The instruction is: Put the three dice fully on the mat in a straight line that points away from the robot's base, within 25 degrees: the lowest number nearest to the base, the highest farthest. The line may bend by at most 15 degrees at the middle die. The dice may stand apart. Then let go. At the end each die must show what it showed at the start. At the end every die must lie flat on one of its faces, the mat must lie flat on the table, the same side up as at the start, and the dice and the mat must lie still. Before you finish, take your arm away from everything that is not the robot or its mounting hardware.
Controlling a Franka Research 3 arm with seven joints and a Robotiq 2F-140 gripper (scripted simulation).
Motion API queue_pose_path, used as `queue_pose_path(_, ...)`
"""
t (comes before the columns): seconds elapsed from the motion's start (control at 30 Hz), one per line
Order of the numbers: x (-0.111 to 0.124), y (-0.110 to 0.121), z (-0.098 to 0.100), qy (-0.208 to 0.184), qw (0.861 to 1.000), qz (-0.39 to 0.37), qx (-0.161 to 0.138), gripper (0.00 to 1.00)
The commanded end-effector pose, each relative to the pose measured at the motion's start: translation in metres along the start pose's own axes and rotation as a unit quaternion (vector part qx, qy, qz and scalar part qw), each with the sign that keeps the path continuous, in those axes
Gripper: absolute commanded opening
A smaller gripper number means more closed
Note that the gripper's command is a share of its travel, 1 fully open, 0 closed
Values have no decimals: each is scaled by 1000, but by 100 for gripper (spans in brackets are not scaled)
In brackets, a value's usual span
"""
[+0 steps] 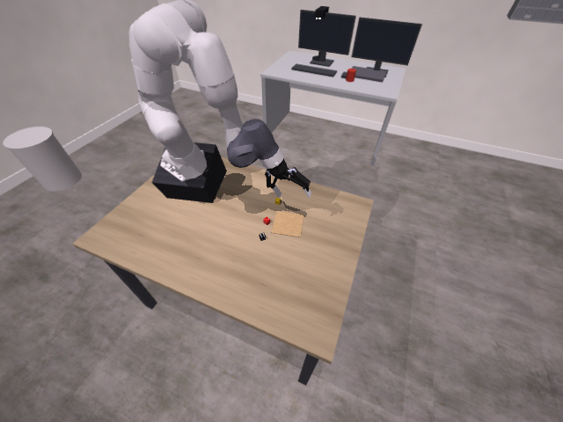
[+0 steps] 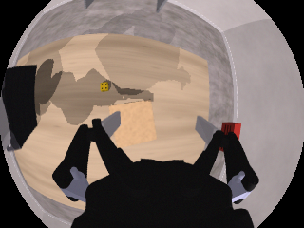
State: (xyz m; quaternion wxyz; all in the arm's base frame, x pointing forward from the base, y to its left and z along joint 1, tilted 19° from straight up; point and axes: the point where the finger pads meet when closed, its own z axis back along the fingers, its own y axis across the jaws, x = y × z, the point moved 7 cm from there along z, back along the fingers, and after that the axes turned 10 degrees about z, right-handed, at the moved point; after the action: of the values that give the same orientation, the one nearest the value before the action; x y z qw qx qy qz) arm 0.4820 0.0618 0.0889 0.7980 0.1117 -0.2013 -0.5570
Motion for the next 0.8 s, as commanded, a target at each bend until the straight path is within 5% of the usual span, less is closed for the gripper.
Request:
queue_pose_path(0.0, 10, -6, -3, -19, 999, -33, -24, 100)
queue_pose_path(0.5, 10, -6, -3, -19, 999, -33, -24, 100)
queue_pose_path(0.53, 40, -11, 4, -49, 993, -101, -47, 100)
queue_pose_path(0.77, 40, -11, 4, -49, 993, -101, -47, 100)
